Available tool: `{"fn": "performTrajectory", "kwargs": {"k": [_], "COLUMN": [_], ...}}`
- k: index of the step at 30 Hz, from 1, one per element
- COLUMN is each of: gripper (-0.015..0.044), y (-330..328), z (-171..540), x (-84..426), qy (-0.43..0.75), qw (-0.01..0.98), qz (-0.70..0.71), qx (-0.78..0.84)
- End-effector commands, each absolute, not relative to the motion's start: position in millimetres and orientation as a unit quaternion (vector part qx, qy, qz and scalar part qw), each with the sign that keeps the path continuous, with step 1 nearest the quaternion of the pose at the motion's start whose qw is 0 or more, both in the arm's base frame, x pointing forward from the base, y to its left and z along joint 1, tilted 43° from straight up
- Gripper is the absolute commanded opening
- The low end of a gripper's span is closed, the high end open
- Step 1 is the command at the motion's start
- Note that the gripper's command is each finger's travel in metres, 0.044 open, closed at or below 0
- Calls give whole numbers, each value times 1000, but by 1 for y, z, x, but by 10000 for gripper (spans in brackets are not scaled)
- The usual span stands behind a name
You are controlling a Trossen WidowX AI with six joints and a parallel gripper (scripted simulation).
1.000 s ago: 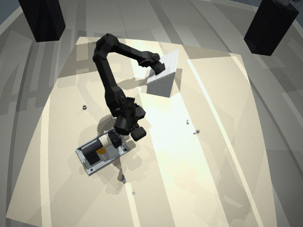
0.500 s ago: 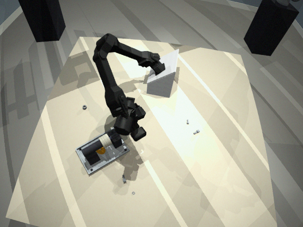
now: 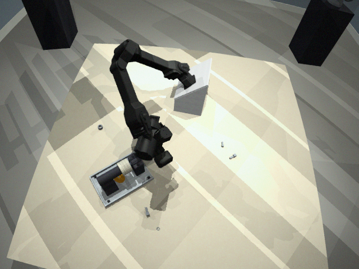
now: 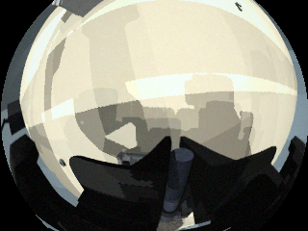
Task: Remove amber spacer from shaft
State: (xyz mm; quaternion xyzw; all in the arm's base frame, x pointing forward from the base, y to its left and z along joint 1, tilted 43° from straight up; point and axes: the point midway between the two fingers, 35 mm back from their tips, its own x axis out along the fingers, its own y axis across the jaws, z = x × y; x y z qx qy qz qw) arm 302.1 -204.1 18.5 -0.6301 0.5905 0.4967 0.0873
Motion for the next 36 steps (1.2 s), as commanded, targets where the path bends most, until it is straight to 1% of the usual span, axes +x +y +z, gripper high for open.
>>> {"fn": "performTrajectory", "kwargs": {"k": [1,36], "gripper": [0,0], "y": [-203,-205], "z": [19,20], "x": [303,304], "qy": [590,590], "qw": [85,85], "qz": [495,495], "qx": [-632,-632]}}
